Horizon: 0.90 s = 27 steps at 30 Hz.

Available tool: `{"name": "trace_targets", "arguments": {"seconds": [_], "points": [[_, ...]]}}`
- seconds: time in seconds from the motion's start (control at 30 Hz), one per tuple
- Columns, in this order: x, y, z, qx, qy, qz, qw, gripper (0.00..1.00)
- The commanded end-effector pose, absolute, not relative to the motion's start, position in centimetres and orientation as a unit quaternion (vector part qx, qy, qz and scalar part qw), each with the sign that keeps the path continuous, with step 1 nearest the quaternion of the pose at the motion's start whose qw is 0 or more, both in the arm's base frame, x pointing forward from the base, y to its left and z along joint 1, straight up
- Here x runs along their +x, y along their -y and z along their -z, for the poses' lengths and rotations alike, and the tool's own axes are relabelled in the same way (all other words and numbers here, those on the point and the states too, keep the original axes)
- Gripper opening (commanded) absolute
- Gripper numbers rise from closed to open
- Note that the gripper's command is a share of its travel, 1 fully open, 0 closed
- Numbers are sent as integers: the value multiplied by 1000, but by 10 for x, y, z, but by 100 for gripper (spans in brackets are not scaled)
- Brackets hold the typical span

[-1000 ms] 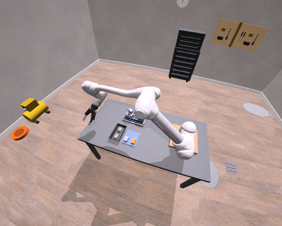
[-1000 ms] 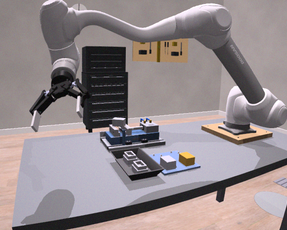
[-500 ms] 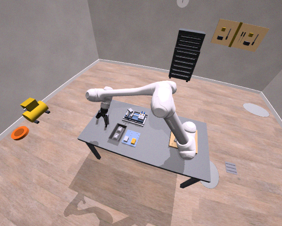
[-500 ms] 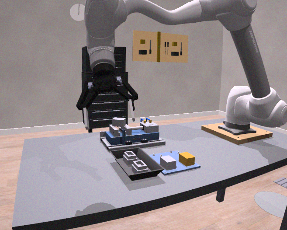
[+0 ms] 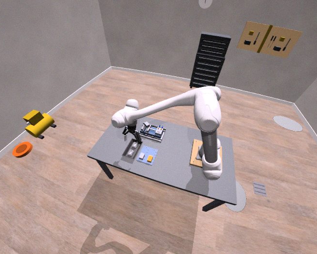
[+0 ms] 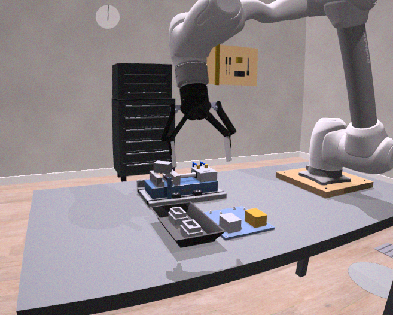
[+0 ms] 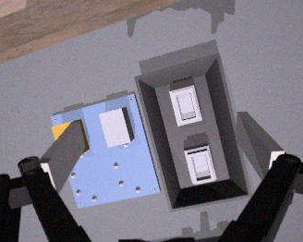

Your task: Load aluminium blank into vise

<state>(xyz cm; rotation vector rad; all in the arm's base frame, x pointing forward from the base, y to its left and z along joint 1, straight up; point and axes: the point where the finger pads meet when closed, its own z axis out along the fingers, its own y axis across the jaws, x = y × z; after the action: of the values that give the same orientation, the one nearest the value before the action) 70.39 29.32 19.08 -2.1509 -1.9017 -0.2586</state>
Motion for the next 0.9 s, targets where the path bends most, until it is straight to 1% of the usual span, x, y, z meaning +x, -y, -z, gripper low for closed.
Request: {"name": "trace_targets", "arguments": {"seconds": [0.0, 0.17, 0.23, 0.3, 0.37, 0.53, 0.57, 0.87], "points": [[668, -270, -189, -728, 676, 65, 96, 100], [619, -235, -187, -706, 705, 32, 49, 100], [619, -235, -187, -706, 705, 32, 49, 100], [589, -212, -186, -690, 723, 12, 19, 100], [575, -201, -186, -682, 731, 2, 4, 100], [571, -197, -186, -679, 734, -1, -1, 100], [571, -197, -186, -679, 734, -1, -1, 0], [571, -197, -186, -679, 734, -1, -1, 0]]}}
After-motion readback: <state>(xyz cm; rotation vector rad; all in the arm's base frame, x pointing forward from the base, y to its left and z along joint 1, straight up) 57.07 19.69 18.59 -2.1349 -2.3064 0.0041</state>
